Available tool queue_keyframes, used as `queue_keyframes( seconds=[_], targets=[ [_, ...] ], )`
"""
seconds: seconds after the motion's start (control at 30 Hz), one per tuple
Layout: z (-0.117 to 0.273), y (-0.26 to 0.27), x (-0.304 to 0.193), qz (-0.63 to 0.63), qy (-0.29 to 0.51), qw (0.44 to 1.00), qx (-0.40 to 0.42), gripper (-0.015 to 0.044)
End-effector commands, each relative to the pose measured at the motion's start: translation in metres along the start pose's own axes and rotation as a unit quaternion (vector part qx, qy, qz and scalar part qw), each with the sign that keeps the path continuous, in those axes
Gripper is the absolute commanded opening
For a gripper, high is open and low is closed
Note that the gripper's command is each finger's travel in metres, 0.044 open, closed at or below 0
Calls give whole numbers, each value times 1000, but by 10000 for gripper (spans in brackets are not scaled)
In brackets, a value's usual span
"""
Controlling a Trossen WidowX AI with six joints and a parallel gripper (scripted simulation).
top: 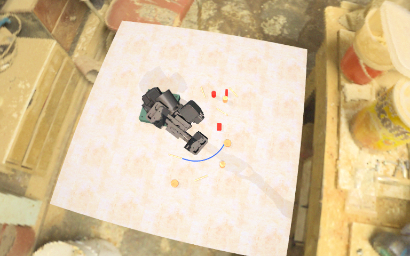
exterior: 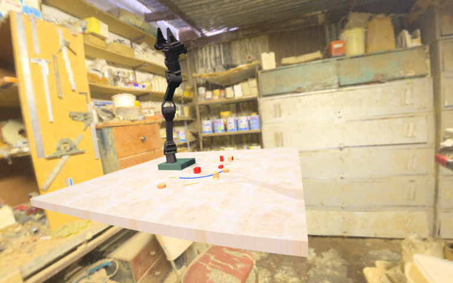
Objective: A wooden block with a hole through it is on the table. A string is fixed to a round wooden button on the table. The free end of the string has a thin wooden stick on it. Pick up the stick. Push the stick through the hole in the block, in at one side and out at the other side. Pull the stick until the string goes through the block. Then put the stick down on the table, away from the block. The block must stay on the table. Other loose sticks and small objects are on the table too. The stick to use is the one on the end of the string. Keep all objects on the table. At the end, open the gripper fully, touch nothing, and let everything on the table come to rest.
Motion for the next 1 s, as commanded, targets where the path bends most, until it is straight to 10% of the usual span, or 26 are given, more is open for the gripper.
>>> queue_keyframes(
  seconds=[0.0,0.43,0.97],
  targets=[
    [0,0,0,0,0,1000,0,426],
    [55,126,-31,76,42,966,245,440],
    [277,261,-93,191,59,736,647,440]
  ],
)
Point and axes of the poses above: the point midway between the two fingers, 35 mm back from their tips, its own z axis back along the fingers, its own y axis across the jaws, x = y × z, the point moved 1 cm from there along z, back along the fingers, and after that the axes turned 4 degrees about -z, right-handed, at the moved point
